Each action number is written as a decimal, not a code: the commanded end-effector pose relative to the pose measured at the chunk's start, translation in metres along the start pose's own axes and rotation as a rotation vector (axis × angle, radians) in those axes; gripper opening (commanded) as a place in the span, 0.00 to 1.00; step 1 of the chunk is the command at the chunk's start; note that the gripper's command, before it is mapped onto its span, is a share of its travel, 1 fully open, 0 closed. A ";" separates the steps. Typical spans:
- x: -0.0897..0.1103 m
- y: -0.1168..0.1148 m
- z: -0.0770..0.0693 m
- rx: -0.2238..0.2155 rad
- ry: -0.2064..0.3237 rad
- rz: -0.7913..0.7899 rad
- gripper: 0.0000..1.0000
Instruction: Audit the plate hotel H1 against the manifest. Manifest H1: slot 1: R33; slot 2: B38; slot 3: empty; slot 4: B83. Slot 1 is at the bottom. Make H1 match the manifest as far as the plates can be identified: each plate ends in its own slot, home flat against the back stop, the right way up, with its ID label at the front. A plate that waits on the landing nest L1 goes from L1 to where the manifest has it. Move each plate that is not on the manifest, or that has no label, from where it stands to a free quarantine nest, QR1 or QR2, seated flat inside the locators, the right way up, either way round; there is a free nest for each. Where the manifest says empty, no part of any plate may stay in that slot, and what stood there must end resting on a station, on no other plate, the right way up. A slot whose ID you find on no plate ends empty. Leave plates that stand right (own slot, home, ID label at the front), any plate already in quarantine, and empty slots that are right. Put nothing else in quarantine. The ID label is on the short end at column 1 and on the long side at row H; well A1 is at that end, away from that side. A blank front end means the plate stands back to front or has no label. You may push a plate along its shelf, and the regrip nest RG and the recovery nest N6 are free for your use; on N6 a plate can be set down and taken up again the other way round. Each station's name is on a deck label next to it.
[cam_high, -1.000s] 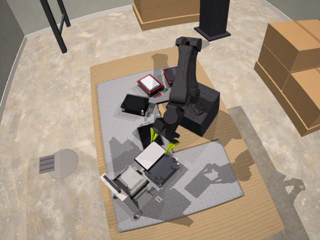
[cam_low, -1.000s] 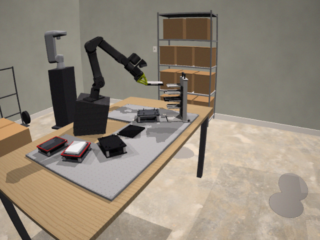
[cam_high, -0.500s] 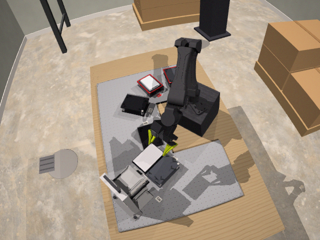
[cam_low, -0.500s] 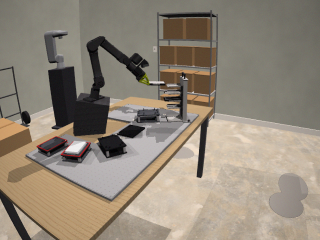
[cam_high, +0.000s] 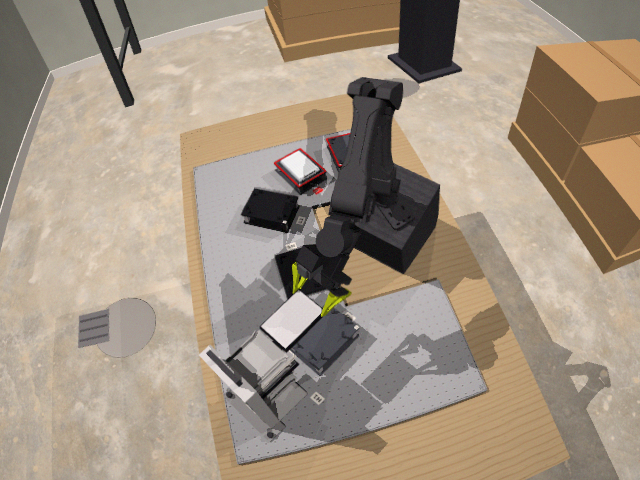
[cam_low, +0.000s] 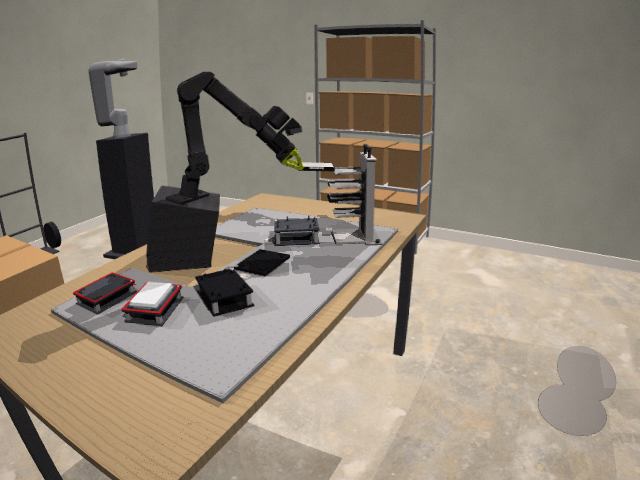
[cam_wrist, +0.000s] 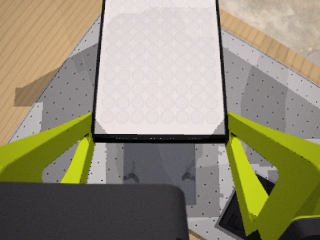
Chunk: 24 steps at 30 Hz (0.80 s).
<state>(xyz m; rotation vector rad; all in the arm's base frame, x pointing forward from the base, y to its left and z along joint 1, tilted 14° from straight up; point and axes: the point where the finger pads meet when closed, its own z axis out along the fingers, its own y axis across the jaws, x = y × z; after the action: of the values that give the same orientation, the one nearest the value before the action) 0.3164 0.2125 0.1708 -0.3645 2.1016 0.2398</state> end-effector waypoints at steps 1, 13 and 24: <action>-0.018 0.000 0.001 -0.003 -0.036 0.010 0.86; -0.025 0.000 0.009 -0.001 -0.034 0.011 0.86; -0.018 0.001 0.005 -0.004 -0.024 0.007 0.86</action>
<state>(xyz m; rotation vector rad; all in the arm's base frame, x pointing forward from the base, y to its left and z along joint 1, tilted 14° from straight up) 0.3265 0.2162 0.1731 -0.3645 2.1025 0.2398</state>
